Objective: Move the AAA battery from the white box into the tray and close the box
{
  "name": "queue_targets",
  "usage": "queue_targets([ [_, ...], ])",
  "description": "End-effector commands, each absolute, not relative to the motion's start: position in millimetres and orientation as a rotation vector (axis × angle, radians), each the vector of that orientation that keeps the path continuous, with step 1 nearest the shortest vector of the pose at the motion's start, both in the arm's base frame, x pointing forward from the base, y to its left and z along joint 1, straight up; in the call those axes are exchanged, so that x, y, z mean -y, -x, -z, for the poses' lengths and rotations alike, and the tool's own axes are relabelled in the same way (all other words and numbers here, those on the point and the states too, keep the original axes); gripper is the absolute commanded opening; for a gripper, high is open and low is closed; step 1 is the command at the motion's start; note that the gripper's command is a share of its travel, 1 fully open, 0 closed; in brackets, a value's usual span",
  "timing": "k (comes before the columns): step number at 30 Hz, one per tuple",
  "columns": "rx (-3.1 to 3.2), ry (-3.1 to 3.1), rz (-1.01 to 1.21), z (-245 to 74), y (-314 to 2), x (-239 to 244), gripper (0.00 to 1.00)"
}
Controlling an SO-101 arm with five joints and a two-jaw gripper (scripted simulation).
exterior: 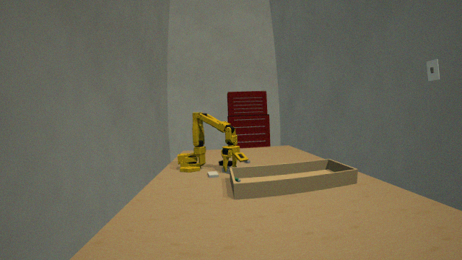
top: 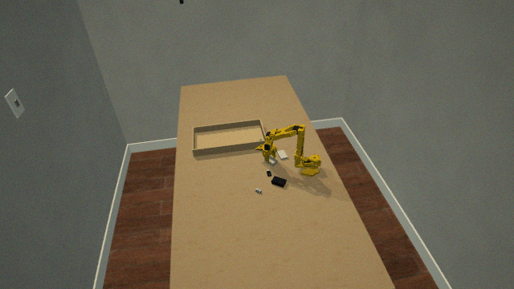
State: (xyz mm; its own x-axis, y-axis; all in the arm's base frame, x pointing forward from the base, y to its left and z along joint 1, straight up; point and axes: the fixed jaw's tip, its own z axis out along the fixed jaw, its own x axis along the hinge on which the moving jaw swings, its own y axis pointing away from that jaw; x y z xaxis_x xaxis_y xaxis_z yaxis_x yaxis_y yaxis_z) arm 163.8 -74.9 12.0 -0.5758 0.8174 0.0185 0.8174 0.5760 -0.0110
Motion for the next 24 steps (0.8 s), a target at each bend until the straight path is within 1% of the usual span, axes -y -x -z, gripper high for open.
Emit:
queue_targets([
  [1, 2.787, 1.451, 0.000, -13.6, -167.1, 74.9, 0.19],
  [24, 2.787, 1.451, 0.000, -13.6, -167.1, 74.9, 0.20],
])
